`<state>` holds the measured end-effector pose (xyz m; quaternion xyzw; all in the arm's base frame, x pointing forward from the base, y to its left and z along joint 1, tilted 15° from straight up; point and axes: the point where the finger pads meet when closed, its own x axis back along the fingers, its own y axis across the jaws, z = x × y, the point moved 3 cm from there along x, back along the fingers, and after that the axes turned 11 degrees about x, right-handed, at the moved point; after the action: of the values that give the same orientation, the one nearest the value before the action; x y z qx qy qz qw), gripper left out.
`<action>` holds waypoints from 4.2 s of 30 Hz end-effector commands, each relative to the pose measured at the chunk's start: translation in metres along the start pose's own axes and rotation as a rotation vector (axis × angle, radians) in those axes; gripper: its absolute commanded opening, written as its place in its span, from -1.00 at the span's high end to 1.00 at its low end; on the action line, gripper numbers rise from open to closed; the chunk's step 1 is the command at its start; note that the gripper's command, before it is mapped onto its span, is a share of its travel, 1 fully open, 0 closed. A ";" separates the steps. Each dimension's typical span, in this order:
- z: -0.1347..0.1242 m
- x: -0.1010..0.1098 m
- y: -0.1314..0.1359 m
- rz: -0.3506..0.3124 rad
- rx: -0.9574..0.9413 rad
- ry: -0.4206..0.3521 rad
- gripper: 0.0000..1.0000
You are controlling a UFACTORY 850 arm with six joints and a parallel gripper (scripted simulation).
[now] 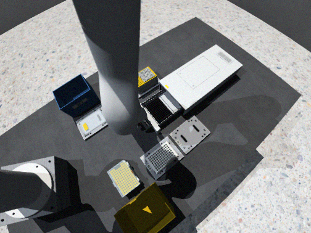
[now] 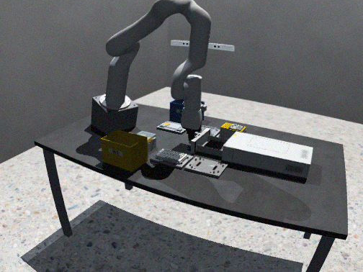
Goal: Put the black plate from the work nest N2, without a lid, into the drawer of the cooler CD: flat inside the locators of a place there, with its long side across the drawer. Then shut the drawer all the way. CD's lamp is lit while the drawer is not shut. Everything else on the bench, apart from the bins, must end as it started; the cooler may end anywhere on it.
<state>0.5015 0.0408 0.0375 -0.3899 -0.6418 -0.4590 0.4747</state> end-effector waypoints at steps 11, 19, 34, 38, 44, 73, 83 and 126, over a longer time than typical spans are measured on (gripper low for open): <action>-0.004 0.000 0.021 0.001 0.000 -0.003 1.00; -0.006 0.000 0.031 0.001 0.000 -0.003 1.00; -0.010 0.000 0.052 0.001 0.000 -0.003 1.00; -0.011 0.000 0.056 0.001 0.000 -0.003 1.00; -0.011 0.000 0.059 0.001 0.000 -0.003 1.00; -0.019 0.000 0.098 0.001 0.000 -0.003 1.00; -0.021 0.000 0.111 0.001 0.000 -0.003 1.00; -0.026 0.000 0.134 0.001 0.000 -0.003 1.00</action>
<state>0.6383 0.0540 0.0709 -0.3872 -0.6513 -0.4611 0.4617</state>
